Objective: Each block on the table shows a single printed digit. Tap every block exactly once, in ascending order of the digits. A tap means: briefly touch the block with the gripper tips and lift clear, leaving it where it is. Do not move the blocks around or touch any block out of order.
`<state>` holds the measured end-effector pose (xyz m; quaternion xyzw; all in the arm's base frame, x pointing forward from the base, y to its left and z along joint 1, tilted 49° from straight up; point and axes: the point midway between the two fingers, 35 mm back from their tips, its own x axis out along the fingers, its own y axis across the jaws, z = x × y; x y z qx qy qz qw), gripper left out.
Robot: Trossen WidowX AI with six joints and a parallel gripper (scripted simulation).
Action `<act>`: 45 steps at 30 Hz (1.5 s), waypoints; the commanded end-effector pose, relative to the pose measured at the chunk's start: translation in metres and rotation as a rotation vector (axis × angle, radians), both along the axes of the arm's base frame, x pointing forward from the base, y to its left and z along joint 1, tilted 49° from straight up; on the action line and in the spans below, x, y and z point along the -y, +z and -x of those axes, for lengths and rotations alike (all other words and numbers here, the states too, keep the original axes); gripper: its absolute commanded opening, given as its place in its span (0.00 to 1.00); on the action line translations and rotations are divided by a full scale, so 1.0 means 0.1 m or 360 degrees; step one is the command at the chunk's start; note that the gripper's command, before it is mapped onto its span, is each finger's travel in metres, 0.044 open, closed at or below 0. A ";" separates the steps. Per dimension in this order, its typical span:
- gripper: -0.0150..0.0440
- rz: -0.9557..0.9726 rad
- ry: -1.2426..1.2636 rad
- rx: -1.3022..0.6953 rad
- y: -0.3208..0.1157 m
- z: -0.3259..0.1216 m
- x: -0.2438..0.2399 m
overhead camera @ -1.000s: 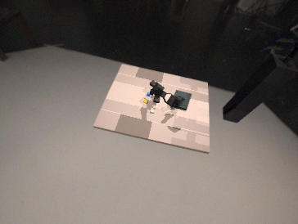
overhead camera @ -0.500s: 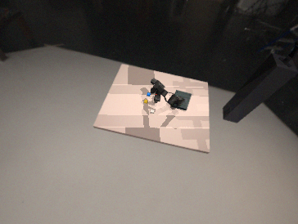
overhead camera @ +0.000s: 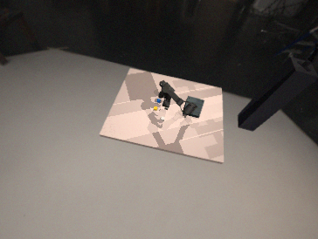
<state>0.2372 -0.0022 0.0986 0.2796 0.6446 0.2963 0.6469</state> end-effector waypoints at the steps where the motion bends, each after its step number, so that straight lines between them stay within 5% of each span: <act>1: 0.29 0.0000 0.0015 0.0050 0.50 -0.01 -0.40; 8: 0.29 -0.0015 0.0020 0.0049 0.68 0.04 -0.60; 15: 0.29 -0.0021 0.0020 0.0053 0.19 0.04 -1.18; 45: 0.29 -0.0024 0.0021 0.0062 0.06 0.03 -1.35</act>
